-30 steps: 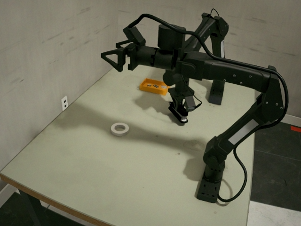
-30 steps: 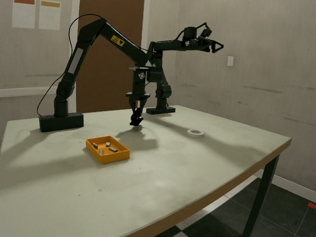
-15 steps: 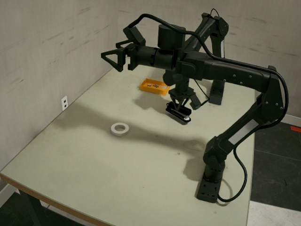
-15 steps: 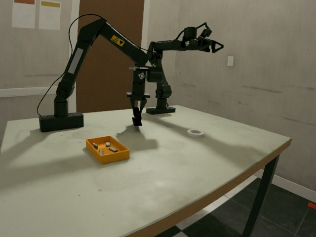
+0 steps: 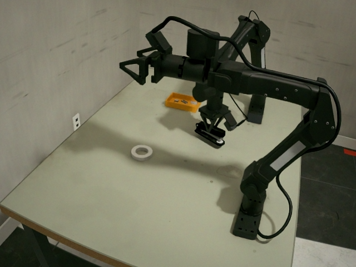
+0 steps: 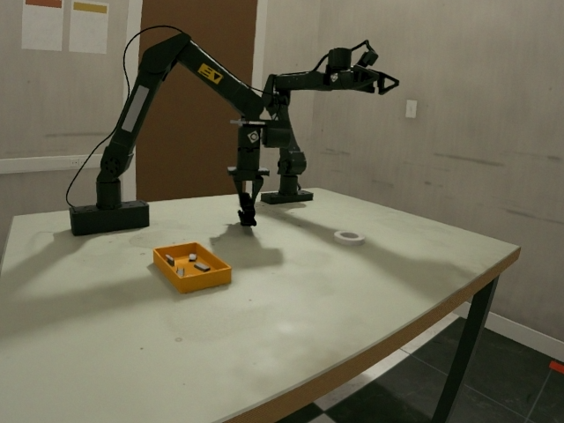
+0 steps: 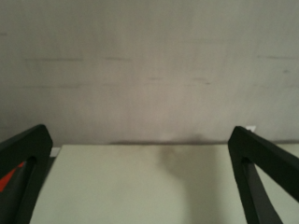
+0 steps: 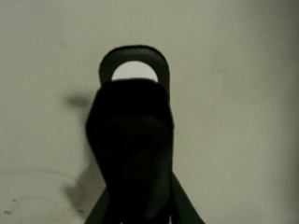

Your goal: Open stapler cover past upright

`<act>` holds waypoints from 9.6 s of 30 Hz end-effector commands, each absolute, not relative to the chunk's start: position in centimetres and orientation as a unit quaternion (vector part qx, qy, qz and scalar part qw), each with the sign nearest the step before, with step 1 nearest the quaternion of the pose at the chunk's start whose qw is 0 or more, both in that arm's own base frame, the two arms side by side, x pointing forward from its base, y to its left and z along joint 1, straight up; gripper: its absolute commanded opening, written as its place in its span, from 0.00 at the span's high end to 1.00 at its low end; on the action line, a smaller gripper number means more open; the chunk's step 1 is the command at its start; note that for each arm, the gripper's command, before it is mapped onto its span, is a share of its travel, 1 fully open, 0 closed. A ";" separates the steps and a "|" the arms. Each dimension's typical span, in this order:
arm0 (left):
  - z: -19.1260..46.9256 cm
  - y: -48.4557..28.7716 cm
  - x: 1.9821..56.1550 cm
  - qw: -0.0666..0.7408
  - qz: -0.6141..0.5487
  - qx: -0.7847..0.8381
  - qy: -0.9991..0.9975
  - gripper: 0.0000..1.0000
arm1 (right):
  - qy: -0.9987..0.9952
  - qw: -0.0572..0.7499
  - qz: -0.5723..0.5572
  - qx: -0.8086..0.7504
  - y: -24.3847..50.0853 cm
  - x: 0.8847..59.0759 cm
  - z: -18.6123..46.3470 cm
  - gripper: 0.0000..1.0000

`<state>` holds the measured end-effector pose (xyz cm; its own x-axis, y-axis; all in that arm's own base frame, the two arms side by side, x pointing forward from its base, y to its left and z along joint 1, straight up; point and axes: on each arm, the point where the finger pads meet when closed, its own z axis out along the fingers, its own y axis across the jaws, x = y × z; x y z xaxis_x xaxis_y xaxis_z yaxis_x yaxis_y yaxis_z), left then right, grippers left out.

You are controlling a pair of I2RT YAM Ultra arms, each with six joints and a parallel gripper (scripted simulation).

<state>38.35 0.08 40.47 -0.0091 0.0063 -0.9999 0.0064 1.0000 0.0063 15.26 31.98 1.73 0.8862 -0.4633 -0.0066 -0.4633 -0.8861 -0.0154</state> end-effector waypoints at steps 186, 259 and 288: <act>41.1 0.1 38.1 0.711 0.000 0.000 0.703 0.00 | 0.996 0.024 0.052 0.076 29.4 17.5 5.7 0.38; 41.1 0.1 38.1 0.711 0.000 0.000 0.703 0.00 | 0.973 0.004 -0.001 0.233 30.0 19.1 -3.4 0.38; 41.1 0.1 38.1 0.711 0.000 0.000 0.703 0.00 | 0.972 0.000 -0.001 0.234 30.3 18.9 -3.7 0.61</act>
